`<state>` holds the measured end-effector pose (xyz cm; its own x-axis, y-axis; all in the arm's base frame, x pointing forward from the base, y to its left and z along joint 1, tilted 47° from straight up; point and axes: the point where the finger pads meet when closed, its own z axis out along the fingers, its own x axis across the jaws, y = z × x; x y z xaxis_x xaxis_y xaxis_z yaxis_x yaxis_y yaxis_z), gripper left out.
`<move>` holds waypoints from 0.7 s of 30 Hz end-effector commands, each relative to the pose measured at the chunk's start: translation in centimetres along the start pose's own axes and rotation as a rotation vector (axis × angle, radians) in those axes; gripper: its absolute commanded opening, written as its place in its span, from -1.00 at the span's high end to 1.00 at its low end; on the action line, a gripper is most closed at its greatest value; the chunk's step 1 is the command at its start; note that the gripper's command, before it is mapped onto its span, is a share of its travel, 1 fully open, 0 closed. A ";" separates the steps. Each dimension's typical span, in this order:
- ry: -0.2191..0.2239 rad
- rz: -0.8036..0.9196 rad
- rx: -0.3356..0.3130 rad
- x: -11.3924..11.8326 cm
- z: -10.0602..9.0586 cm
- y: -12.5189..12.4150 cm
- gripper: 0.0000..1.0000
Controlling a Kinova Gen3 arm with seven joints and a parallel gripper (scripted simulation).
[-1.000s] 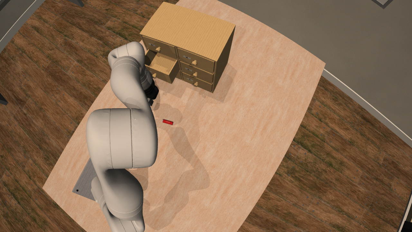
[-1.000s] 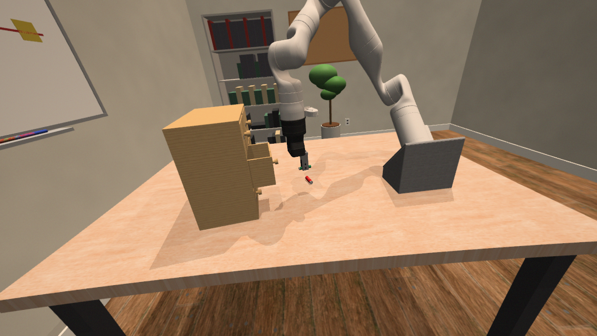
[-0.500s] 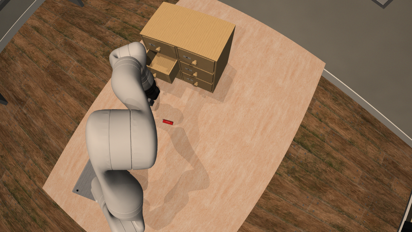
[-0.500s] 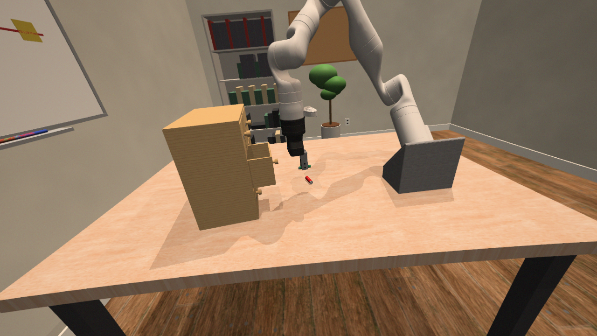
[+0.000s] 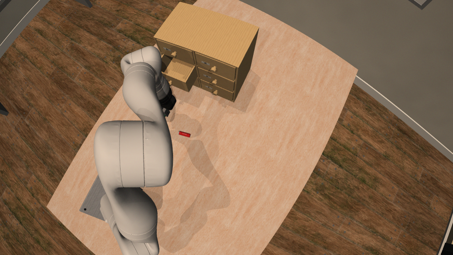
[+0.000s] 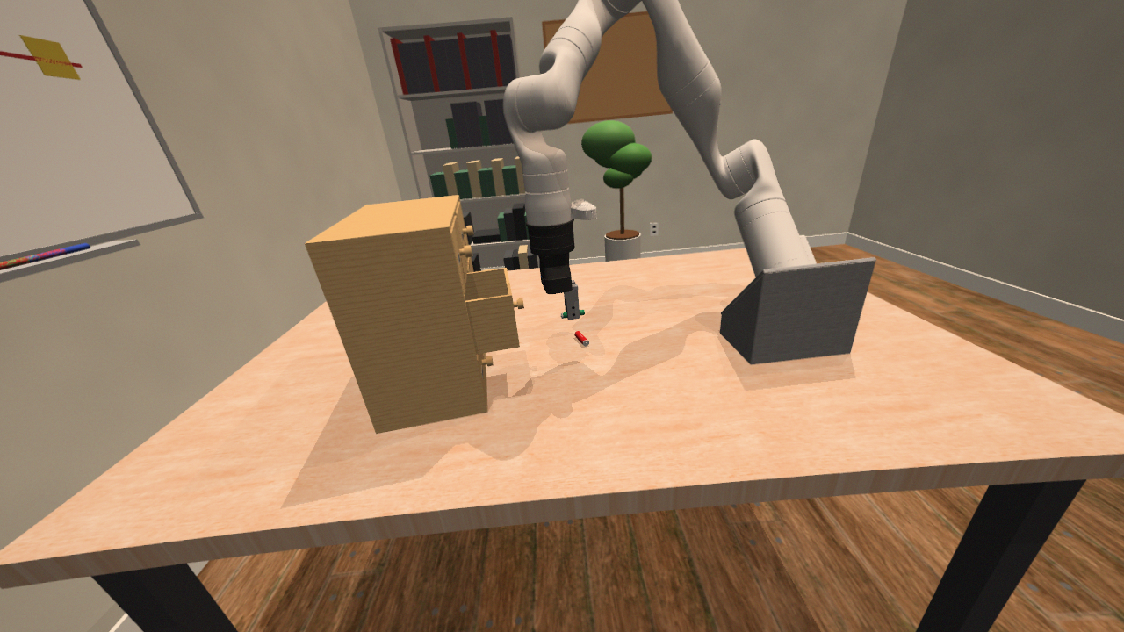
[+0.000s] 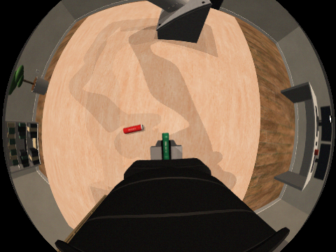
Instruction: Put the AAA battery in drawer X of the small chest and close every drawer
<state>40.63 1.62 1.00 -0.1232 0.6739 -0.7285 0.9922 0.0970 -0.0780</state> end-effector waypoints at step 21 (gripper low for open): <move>0.001 0.001 -0.002 0.0 -1.9 0.0 0.51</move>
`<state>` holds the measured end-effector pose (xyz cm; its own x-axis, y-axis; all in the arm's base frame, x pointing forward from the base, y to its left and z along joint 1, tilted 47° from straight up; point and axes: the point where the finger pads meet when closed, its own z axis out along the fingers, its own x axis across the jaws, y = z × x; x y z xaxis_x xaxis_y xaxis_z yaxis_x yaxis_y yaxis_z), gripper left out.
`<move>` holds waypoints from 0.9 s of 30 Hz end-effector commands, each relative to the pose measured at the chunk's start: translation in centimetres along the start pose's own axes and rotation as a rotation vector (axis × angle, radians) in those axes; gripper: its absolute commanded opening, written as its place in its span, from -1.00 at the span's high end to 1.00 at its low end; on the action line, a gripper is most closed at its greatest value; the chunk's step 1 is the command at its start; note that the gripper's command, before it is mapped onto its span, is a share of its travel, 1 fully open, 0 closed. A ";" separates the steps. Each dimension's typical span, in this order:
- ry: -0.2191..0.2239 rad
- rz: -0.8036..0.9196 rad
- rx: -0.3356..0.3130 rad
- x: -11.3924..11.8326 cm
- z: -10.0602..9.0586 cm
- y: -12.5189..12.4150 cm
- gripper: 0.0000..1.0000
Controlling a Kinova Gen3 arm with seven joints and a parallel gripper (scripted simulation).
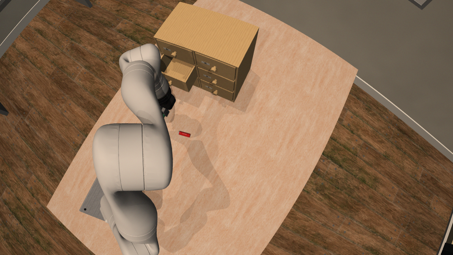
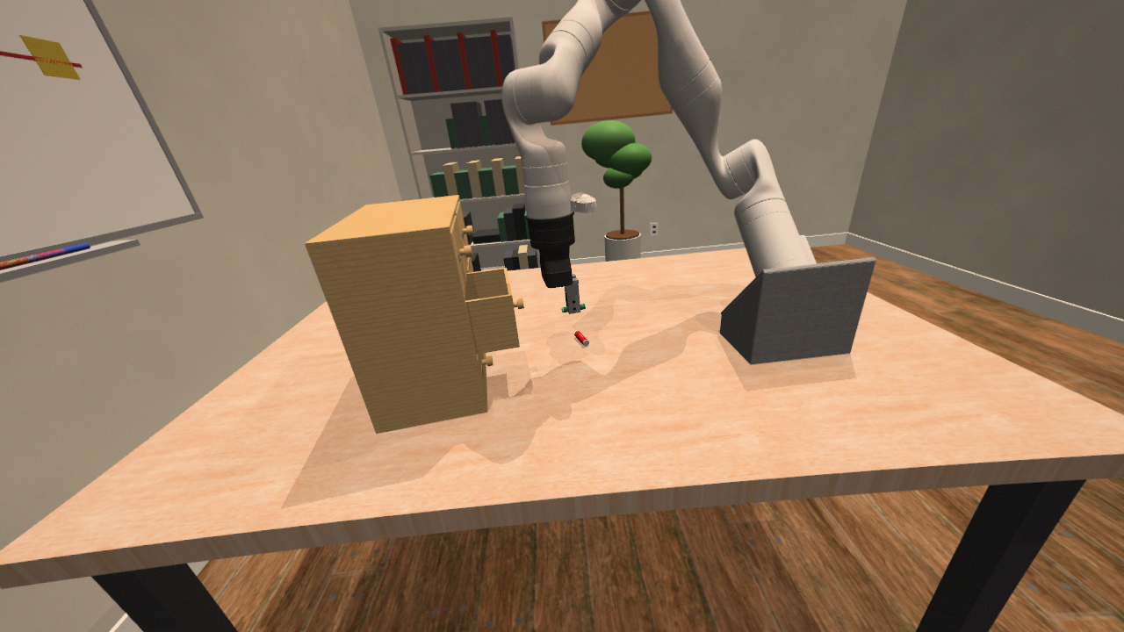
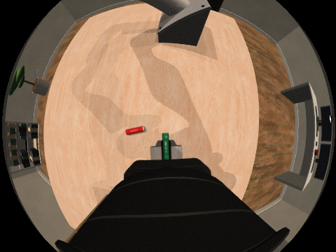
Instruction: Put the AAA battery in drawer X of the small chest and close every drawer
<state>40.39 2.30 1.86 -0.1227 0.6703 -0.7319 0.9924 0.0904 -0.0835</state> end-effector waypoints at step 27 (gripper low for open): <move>0.006 0.000 -0.011 0.1 -10.7 0.2 0.51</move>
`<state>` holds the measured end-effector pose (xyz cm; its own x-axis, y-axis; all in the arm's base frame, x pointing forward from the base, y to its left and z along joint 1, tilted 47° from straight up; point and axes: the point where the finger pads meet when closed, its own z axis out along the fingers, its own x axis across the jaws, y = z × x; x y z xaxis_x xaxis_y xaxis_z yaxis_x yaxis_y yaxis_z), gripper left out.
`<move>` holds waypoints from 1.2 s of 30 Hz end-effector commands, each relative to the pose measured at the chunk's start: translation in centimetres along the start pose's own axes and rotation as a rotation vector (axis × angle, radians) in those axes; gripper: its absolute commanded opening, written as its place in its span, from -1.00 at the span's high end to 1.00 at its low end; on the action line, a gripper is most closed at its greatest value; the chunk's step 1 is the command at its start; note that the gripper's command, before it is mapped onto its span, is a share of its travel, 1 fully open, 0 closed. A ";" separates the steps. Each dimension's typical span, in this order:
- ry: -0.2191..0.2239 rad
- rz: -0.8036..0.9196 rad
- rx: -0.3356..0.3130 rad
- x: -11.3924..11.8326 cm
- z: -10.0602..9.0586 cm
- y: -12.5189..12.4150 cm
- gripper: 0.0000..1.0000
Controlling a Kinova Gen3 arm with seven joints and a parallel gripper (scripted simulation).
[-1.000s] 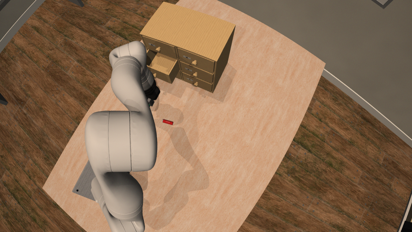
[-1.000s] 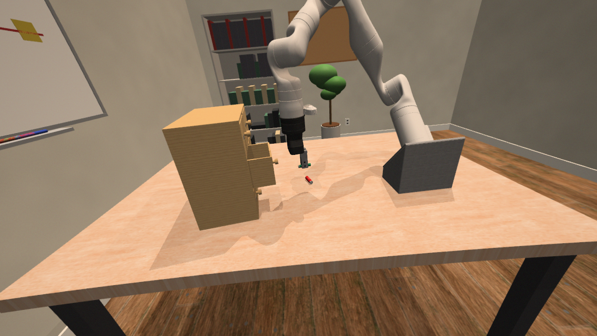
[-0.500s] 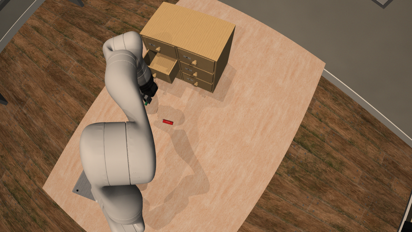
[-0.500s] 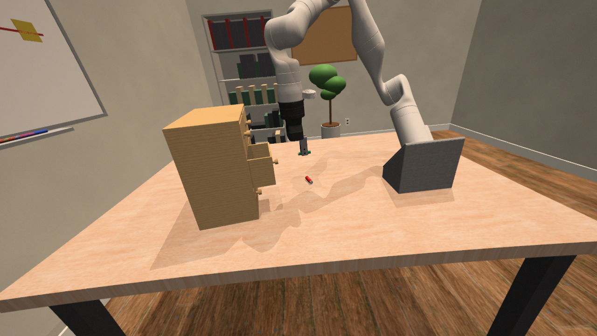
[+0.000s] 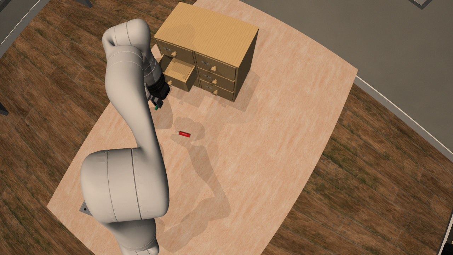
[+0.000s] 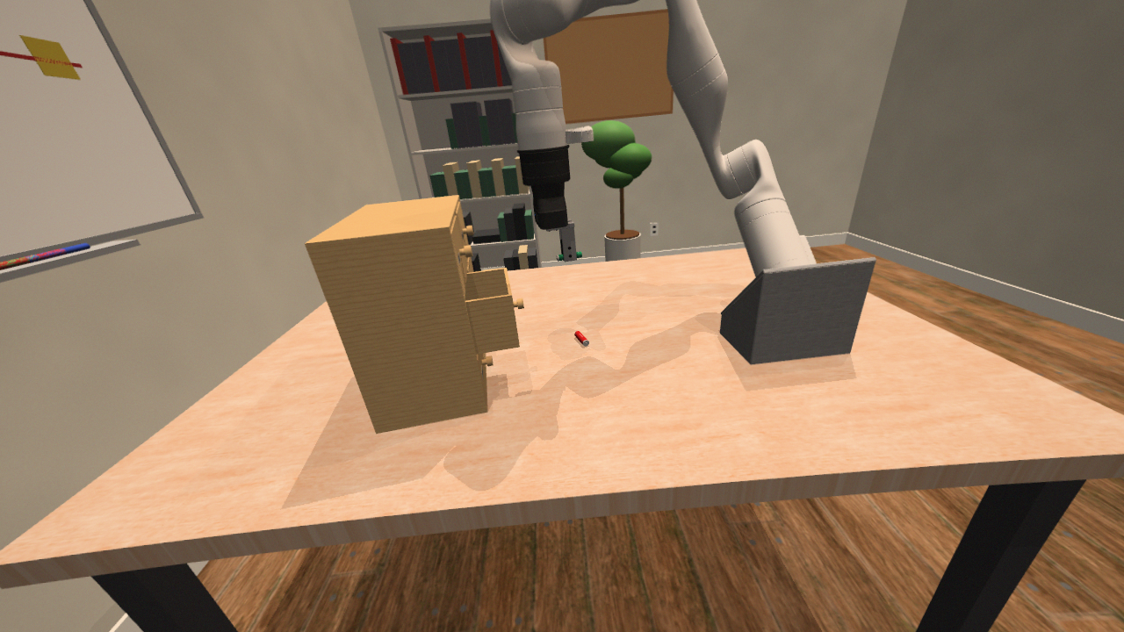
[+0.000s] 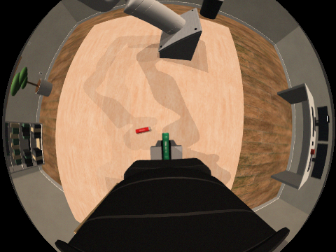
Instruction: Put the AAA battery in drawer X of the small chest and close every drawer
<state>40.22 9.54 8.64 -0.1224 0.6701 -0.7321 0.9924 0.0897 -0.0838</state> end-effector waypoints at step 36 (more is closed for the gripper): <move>0.006 0.001 -0.158 0.2 -1.6 0.1 0.51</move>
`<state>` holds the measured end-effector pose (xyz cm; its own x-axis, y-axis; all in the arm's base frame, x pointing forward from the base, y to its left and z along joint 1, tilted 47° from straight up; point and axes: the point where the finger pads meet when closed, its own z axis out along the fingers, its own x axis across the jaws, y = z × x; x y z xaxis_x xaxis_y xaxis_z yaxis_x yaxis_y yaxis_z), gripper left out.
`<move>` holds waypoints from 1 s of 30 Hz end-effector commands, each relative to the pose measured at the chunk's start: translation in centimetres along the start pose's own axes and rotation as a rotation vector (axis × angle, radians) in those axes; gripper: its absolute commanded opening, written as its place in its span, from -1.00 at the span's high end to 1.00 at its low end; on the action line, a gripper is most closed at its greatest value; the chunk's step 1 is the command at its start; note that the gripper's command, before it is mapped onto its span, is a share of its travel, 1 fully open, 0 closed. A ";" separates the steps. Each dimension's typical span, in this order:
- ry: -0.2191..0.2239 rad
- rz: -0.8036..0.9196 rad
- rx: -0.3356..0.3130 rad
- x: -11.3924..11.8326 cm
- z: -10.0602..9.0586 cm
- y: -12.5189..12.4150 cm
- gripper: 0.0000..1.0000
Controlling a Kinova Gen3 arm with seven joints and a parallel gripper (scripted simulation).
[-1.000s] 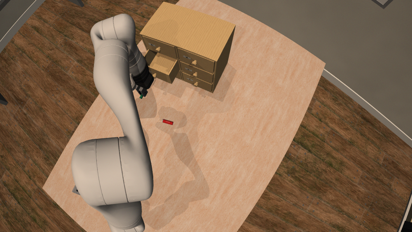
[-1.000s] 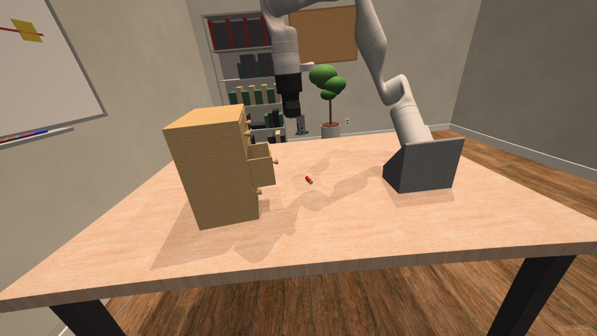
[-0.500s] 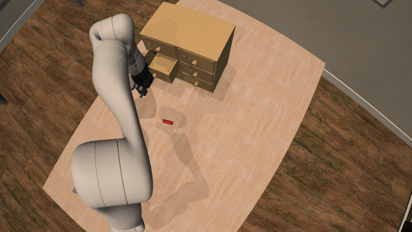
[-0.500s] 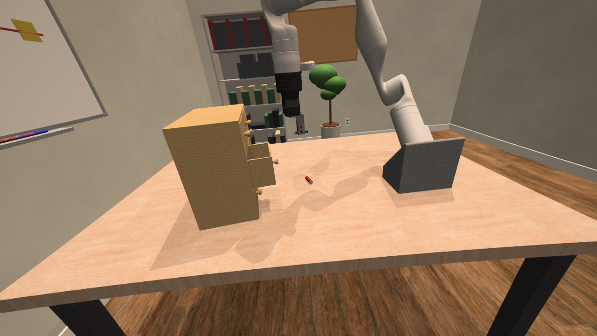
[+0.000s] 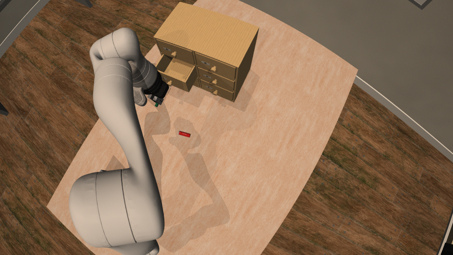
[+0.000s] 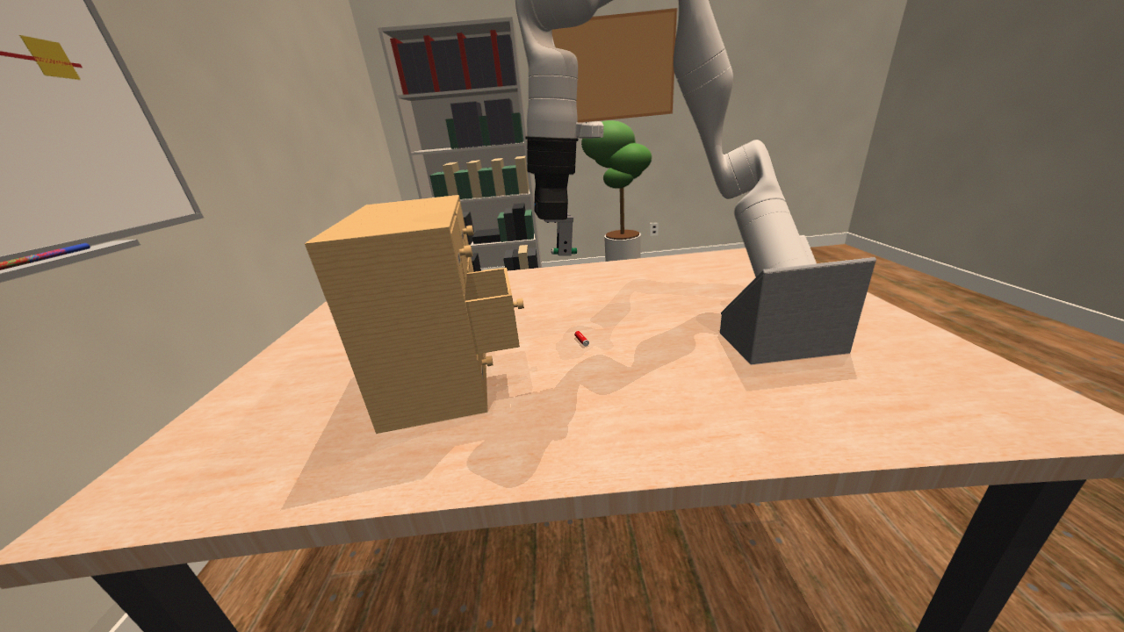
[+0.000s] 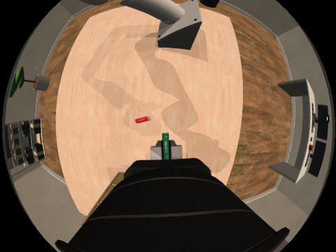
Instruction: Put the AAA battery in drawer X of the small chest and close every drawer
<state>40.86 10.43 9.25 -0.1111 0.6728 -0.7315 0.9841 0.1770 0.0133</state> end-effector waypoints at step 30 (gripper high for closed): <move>0.001 -0.005 -0.569 0.0 -0.3 -0.9 0.51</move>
<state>40.52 10.26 9.58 -0.0994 0.6846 -0.7221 0.7769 0.5068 0.3735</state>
